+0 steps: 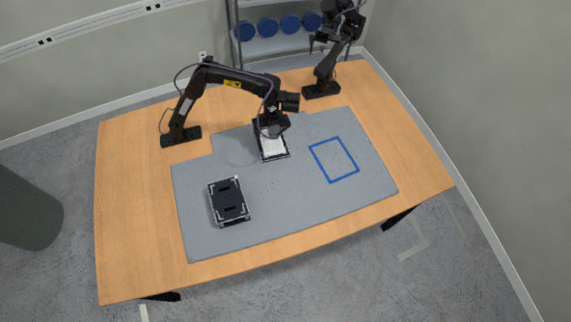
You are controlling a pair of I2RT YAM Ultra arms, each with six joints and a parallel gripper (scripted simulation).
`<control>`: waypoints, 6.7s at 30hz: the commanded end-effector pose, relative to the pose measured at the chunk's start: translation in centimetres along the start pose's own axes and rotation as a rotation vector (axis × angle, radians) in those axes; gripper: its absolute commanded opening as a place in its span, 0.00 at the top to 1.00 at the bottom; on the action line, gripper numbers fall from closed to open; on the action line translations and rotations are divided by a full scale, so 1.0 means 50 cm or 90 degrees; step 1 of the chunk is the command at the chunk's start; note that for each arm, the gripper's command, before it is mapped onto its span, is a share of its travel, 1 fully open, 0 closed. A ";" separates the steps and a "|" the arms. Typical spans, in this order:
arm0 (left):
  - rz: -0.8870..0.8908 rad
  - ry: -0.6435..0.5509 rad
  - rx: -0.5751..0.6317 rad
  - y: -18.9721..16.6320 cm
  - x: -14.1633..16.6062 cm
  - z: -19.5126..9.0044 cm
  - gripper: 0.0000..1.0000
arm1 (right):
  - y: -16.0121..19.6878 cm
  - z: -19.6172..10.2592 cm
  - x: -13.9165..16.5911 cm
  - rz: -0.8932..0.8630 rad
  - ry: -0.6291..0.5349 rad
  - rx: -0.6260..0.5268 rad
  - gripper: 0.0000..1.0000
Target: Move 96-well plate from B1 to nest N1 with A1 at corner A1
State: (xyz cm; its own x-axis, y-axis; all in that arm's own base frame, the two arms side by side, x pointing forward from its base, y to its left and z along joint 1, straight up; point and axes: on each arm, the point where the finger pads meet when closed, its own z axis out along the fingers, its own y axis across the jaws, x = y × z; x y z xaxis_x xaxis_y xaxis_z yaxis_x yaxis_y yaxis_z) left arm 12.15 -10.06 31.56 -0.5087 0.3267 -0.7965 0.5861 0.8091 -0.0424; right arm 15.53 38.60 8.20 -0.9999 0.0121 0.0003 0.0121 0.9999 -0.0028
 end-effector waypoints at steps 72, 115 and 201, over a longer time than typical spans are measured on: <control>0.102 -0.159 0.186 0.005 0.174 -0.206 0.00 | 0.005 -0.017 -0.005 0.004 -0.003 -0.010 0.00; 0.093 -0.203 0.181 0.010 0.184 -0.226 0.00 | 0.006 0.082 -0.014 0.004 -0.002 -0.006 0.00; 0.073 -0.187 0.144 -0.223 -0.225 0.515 0.00 | -0.449 -0.087 -0.464 -0.047 -0.002 0.002 0.21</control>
State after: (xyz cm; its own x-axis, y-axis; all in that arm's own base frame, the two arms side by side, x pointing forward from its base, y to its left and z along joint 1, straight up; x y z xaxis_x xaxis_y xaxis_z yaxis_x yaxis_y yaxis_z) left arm 25.61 -33.89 26.05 -0.2661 0.2698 -0.9254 0.7849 0.6179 -0.0456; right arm 38.30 16.10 11.39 -0.9990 -0.0446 0.0047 -0.0446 0.9989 -0.0131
